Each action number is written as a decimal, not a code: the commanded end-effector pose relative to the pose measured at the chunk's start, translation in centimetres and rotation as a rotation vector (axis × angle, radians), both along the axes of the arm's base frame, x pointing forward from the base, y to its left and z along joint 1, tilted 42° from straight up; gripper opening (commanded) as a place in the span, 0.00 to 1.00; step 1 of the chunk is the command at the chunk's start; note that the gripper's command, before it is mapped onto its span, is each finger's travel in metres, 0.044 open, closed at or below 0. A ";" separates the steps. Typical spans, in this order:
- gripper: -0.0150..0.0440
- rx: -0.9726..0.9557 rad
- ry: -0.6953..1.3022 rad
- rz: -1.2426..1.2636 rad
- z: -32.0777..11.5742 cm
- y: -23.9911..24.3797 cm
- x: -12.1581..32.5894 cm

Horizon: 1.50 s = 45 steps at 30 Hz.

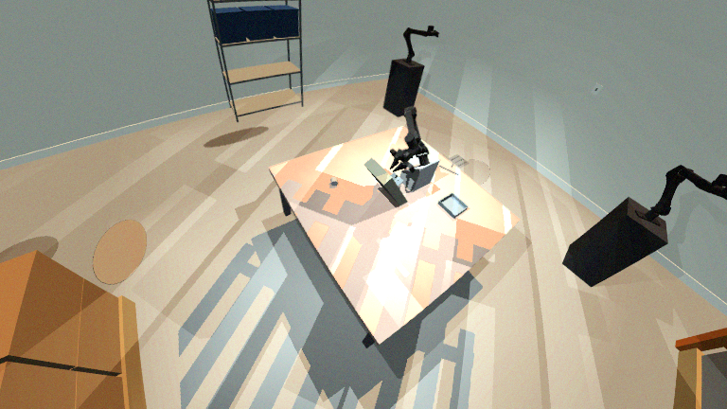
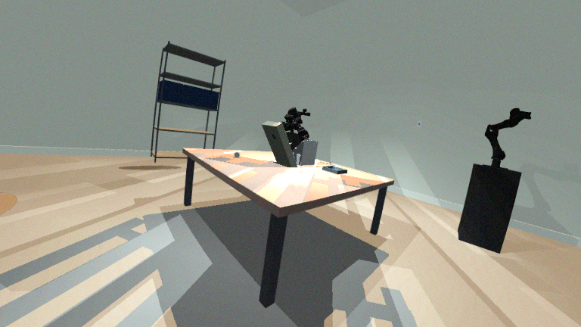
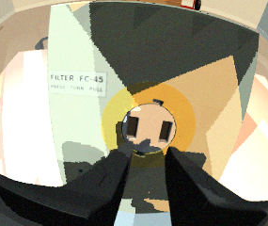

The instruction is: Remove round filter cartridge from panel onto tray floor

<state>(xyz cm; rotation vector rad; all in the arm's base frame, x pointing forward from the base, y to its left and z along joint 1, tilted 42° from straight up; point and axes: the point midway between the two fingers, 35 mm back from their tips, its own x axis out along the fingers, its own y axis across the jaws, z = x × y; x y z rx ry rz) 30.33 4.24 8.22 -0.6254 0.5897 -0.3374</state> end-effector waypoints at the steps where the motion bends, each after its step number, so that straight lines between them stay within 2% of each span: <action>1: 0.44 -0.006 0.009 0.004 -0.5 -0.4 0.5; 15: 0.44 -0.012 0.001 0.006 -1.3 -1.6 2.1; 45: 0.44 -0.012 0.001 0.006 -1.4 -1.6 2.1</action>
